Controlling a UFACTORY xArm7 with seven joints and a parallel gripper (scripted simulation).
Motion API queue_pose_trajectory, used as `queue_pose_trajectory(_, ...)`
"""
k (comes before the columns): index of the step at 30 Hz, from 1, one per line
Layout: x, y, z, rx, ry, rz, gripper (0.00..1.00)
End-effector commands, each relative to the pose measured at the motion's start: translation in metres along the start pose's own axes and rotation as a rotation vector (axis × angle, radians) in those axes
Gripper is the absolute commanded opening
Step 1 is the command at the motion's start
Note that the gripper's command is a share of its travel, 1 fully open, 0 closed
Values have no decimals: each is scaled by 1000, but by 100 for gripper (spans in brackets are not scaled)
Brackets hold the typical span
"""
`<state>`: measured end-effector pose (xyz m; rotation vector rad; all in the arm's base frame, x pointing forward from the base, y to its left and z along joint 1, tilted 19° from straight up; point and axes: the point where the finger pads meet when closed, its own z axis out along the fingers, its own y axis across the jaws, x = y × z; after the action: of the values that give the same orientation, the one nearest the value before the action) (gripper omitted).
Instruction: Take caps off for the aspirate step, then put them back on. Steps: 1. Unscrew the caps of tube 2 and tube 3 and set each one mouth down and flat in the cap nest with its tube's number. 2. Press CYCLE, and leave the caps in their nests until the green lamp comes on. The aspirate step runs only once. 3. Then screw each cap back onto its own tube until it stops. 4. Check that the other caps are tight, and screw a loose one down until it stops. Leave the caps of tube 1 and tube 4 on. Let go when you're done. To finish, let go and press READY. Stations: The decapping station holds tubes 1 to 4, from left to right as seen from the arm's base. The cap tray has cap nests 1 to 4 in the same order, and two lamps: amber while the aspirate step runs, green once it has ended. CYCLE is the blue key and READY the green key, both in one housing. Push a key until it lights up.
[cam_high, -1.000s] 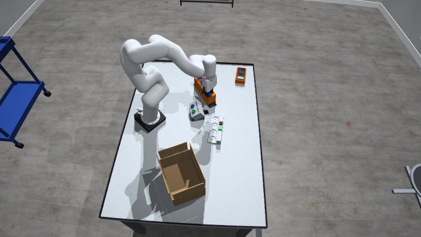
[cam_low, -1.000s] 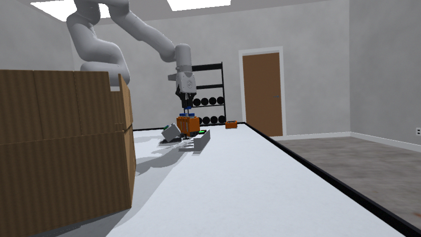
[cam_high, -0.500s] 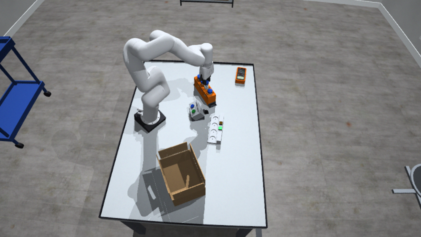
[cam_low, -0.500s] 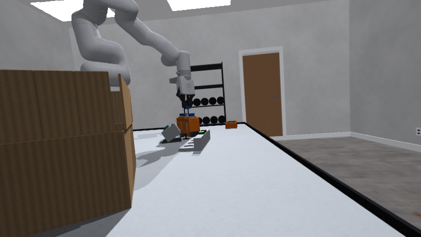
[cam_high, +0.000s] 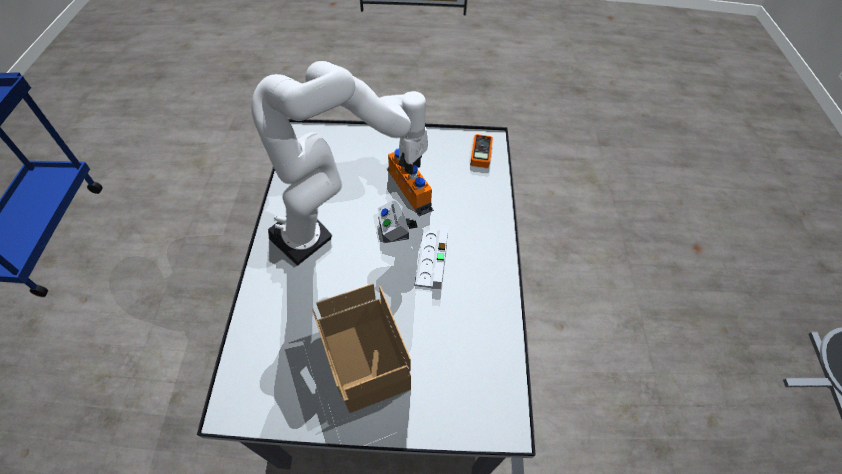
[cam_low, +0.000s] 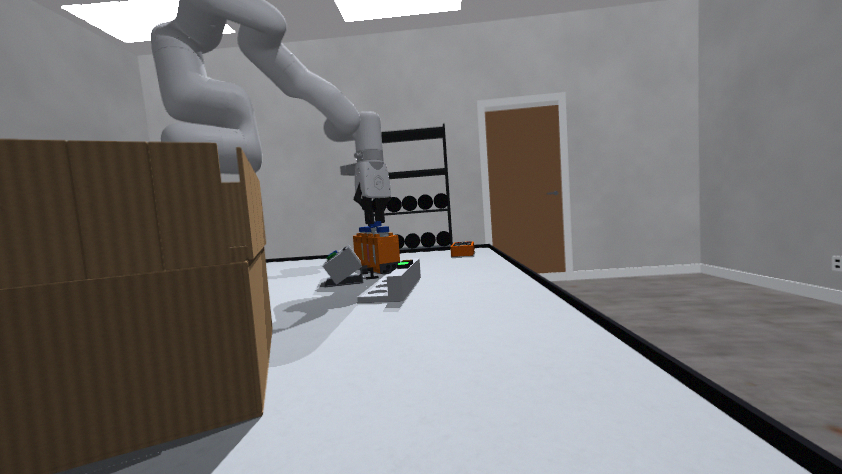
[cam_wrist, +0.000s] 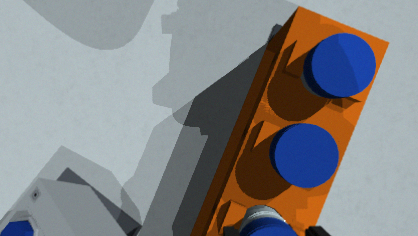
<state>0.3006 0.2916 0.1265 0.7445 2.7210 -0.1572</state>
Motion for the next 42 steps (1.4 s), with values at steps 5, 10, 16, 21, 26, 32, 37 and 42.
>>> queue_pose_trajectory(5, 0, 3, 1, -6, -1, -1, 0)
queue_pose_trajectory(10, 0, 3, 2, -6, -1, -1, 0)
queue_pose_trajectory(16, 0, 3, 4, -6, -1, -1, 0)
queue_pose_trajectory(21, 0, 3, 6, -5, -1, -1, 0)
queue_pose_trajectory(26, 0, 3, 8, -5, -1, -1, 0)
queue_pose_trajectory(32, 0, 3, 11, -5, -1, -1, 0)
queue_pose_trajectory(37, 0, 3, 11, -5, -1, -1, 0)
queue_pose_trajectory(42, 0, 3, 11, -5, -1, -1, 46)
